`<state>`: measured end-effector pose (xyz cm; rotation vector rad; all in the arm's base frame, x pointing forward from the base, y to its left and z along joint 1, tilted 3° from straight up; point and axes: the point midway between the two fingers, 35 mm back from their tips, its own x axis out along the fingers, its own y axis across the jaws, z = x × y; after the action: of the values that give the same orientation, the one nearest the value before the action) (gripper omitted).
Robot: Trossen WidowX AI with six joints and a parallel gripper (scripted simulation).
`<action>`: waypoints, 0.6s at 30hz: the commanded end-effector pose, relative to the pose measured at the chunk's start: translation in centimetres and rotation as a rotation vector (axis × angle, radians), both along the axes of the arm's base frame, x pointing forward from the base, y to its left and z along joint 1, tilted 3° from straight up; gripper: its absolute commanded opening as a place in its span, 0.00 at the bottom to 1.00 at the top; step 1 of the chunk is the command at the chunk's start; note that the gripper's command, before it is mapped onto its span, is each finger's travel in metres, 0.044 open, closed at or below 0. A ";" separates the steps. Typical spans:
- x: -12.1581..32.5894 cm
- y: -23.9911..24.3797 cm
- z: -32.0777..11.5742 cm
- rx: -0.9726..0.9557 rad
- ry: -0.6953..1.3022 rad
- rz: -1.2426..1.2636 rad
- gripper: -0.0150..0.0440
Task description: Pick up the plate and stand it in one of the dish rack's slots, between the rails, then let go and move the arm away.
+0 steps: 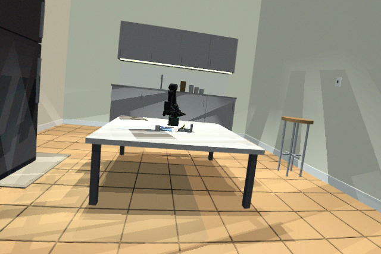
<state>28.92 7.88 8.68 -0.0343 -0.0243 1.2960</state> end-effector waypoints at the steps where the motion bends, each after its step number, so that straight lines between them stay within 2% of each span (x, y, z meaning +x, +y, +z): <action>1: -0.3 0.0 1.0 0.006 0.016 0.006 0.93; 18: 7.7 -2.3 2.2 0.014 0.328 -0.347 0.93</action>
<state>35.31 6.07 10.60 0.1615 0.1946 1.0085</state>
